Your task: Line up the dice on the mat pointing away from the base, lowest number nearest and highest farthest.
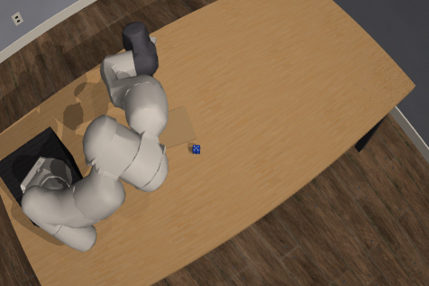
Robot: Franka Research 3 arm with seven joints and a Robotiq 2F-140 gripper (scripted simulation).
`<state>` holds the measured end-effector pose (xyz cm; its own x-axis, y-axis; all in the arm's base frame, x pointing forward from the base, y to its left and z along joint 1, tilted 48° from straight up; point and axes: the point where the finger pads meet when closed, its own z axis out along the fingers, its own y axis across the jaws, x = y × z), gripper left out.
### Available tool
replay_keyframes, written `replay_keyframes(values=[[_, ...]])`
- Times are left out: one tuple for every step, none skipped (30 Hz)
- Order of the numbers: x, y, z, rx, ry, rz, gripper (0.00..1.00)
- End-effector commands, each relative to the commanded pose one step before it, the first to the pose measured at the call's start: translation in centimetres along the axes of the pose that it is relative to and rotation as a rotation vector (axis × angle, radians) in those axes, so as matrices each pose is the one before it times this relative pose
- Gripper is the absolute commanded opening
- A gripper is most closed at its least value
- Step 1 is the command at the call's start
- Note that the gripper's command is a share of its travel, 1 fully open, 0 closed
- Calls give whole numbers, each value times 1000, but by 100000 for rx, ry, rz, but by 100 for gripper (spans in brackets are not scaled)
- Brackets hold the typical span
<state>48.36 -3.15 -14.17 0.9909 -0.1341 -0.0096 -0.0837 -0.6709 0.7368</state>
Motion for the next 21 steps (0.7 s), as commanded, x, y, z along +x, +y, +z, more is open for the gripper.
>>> replay_keyframes(values=[[-110, -71, 63, -56, -338, -714, 100], [0, 0, -35, 0, 0, 0, 100], [0, 0, -87, 0, 0, 0, 100], [0, 0, -154, 0, 0, 0, 100], [0, 0, -231, 0, 0, 0, 100], [0, 0, -315, 0, 0, 0, 100], [0, 0, -398, 0, 0, 0, 100], [0, 0, -478, 0, 0, 0, 100], [0, 0, -552, 0, 0, 0, 100], [0, 0, -617, 0, 0, 0, 100], [1, 0, -672, 0, 0, 1, 100], [-1, 0, -709, 0, 0, -1, 100], [1, 0, -733, 0, 0, 1, 100], [-1, 0, -735, 0, 0, -1, 100], [1, 0, -695, 0, 0, 1, 100], [0, 0, -630, 0, 0, 0, 100], [0, 0, 0, 0, 0, 0, 100], [0, 0, 0, 0, 0, 0, 100], [0, 0, -552, 0, 0, 0, 100], [0, 0, -463, 0, 0, 0, 100], [0, 0, -369, 0, 0, 0, 100]])
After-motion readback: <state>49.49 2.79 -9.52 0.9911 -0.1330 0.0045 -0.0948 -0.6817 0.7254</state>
